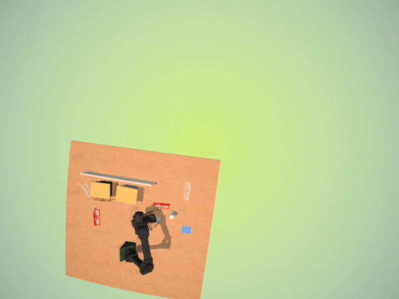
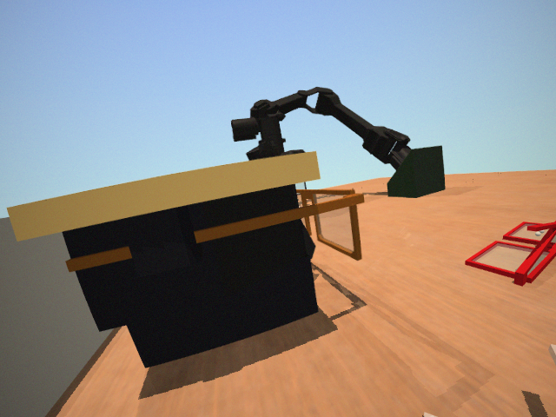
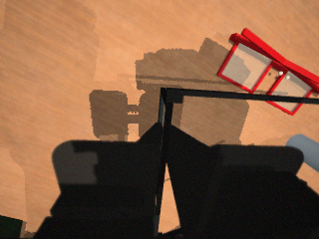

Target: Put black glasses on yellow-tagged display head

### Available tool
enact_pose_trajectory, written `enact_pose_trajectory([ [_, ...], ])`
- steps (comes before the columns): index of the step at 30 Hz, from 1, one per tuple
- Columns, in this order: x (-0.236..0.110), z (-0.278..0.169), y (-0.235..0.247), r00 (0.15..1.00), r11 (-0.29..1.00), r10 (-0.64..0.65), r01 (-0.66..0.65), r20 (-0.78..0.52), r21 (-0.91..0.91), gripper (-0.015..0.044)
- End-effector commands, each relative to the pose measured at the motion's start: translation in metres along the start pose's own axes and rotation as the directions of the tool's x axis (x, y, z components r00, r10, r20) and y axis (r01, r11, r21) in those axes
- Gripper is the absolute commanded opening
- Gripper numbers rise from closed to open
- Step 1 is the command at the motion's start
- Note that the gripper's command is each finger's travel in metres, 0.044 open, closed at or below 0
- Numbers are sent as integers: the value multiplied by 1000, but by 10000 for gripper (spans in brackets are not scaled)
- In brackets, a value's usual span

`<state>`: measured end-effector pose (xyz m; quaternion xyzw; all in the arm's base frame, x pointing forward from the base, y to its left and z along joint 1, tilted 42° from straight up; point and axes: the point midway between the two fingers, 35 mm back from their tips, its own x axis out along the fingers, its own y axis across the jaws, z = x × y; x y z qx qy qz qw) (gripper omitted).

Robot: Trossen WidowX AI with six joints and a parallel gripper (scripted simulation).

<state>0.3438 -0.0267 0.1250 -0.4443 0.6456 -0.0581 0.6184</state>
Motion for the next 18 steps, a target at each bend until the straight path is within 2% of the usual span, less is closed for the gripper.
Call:
enact_pose_trajectory([
  [1, 1, 4, 2, 1000, 1000, -3, 3, -2, 1, 0],
  [18, 1, 15, 7, 1000, 1000, -3, 3, -1, 2, 0],
])
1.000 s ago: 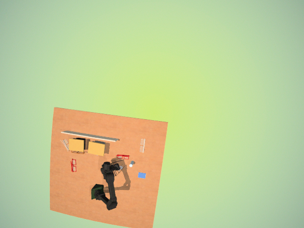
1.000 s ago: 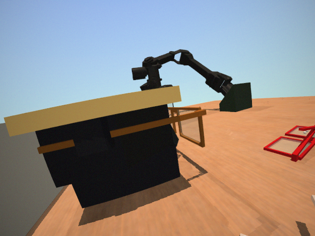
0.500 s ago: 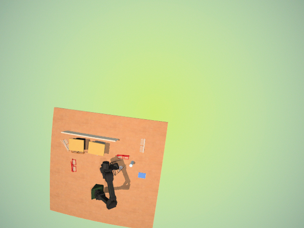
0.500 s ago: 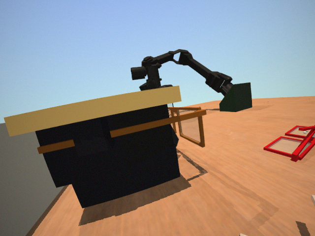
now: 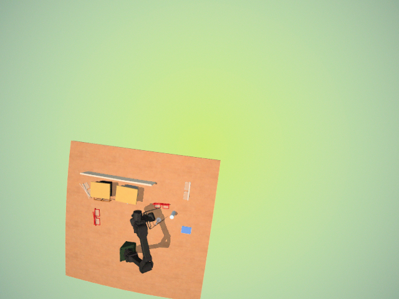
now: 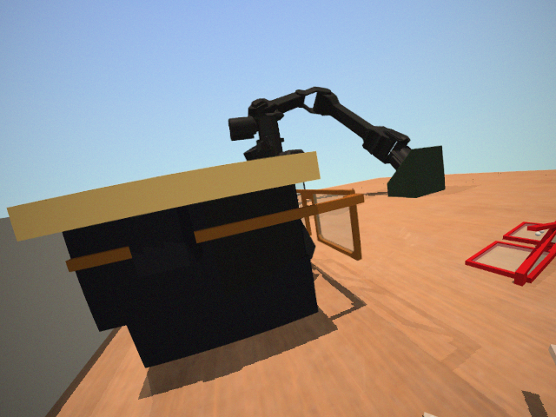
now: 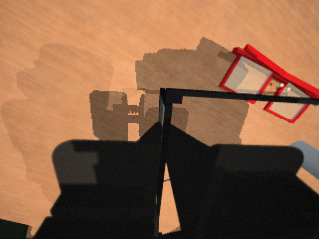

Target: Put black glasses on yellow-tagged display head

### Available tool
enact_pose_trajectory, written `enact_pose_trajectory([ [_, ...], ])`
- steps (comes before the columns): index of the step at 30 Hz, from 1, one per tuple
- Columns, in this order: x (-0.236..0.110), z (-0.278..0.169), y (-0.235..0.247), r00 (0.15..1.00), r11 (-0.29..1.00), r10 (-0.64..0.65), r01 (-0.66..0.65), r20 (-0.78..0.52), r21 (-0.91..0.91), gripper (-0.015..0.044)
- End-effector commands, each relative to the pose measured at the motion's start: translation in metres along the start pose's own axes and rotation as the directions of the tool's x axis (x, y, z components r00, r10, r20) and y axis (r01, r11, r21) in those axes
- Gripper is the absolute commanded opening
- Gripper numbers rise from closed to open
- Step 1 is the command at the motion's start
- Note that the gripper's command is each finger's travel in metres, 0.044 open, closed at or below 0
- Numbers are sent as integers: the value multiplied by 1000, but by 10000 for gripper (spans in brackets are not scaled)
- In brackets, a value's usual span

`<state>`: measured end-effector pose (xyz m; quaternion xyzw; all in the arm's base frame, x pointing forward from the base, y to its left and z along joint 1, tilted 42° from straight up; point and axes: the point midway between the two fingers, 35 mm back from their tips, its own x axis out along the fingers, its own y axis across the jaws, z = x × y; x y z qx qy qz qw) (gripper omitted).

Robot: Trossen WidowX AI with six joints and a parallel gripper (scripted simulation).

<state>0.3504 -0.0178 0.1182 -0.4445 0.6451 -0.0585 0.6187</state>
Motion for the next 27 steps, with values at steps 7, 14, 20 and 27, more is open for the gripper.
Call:
enact_pose_trajectory([
  [7, 1, 8, 3, 1000, 1000, -1, 1, -2, 1, 0],
  [14, 0, 13, 4, 1000, 1000, -1, 1, -2, 1, 0],
  [20, 0, 16, 5, 1000, 1000, -1, 1, -2, 1, 0],
  [27, 0, 20, 6, 1000, 1000, -1, 1, -2, 2, 0],
])
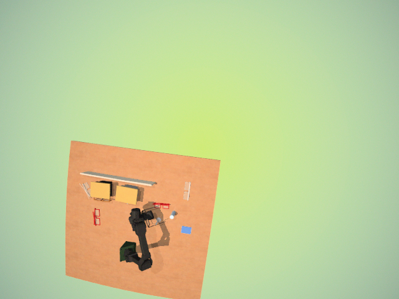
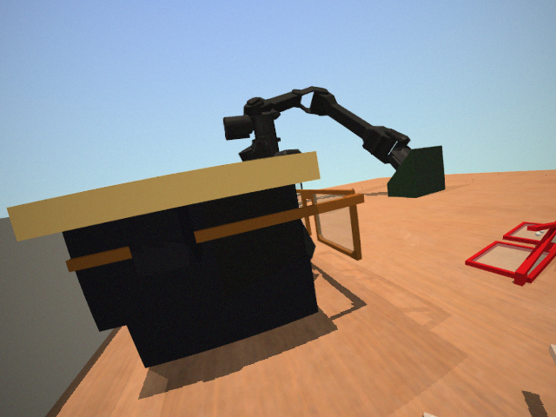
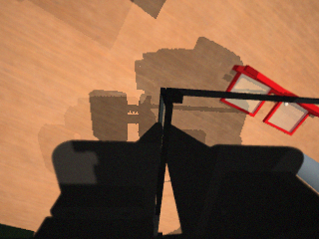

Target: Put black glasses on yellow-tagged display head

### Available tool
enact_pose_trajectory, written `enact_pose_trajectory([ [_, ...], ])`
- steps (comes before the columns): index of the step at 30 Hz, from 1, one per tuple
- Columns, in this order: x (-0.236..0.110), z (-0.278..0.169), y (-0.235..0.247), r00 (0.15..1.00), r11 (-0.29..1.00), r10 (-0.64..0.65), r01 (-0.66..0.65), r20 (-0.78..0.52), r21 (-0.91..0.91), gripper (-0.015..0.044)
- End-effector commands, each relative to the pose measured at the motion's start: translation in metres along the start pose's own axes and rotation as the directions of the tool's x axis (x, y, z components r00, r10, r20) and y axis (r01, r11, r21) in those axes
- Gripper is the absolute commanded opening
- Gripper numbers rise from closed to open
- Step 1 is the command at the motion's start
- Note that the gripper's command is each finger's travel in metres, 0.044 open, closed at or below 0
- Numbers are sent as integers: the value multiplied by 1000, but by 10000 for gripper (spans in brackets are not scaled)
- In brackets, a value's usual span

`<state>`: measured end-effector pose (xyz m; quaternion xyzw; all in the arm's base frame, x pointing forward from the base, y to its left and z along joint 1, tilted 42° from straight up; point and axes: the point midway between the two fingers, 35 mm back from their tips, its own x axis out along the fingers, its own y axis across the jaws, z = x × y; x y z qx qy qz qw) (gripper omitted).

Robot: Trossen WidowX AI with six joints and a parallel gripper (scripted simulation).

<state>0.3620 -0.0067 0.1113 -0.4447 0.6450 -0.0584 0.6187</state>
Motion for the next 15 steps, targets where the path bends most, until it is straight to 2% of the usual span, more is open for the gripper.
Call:
enact_pose_trajectory([
  [1, 1, 4, 0, 1000, 1000, -1, 1, -2, 2, 0],
  [15, 1, 3, 1, 1000, 1000, -1, 1, -2, 2, 0],
])
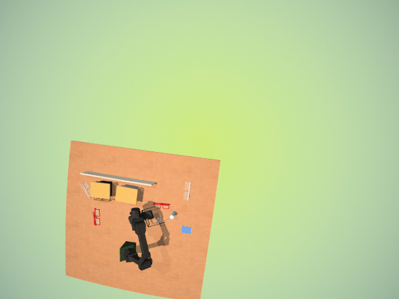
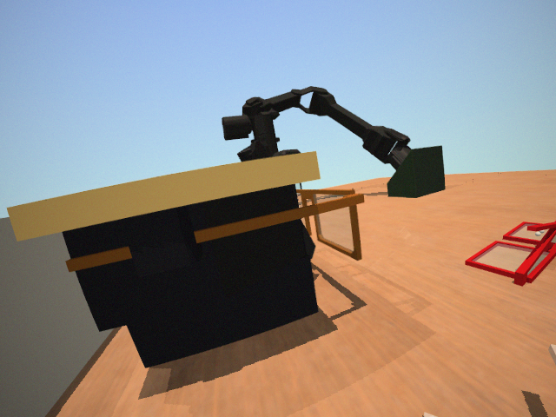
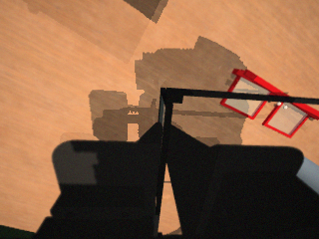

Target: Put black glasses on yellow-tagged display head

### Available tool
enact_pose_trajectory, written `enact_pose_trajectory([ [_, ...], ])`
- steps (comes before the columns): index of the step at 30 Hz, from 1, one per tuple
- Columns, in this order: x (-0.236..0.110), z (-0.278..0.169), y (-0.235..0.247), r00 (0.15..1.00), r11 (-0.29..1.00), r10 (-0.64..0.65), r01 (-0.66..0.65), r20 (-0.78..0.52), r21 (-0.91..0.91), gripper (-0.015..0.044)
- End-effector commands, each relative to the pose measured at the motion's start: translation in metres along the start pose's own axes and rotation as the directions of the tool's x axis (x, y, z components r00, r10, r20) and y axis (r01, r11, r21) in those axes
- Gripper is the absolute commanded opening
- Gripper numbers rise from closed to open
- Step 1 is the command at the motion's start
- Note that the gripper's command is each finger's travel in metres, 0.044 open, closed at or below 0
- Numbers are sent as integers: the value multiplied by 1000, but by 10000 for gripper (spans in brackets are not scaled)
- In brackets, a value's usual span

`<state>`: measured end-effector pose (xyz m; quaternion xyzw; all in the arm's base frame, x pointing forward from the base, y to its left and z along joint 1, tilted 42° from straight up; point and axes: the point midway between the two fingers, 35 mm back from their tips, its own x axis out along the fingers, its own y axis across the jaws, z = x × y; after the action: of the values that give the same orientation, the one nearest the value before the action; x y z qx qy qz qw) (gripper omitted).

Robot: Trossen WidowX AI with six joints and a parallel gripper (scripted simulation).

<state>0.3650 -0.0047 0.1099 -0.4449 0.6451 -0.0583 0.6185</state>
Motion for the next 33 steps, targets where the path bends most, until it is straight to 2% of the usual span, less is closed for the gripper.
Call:
enact_pose_trajectory([
  [1, 0, 0, 0, 1000, 1000, -1, 1, -1, 2, 0],
  [21, -1, -8, 0, 1000, 1000, -1, 1, -2, 2, 0],
  [33, -56, -11, 0, 1000, 1000, 2, -2, -2, 1, 0],
])
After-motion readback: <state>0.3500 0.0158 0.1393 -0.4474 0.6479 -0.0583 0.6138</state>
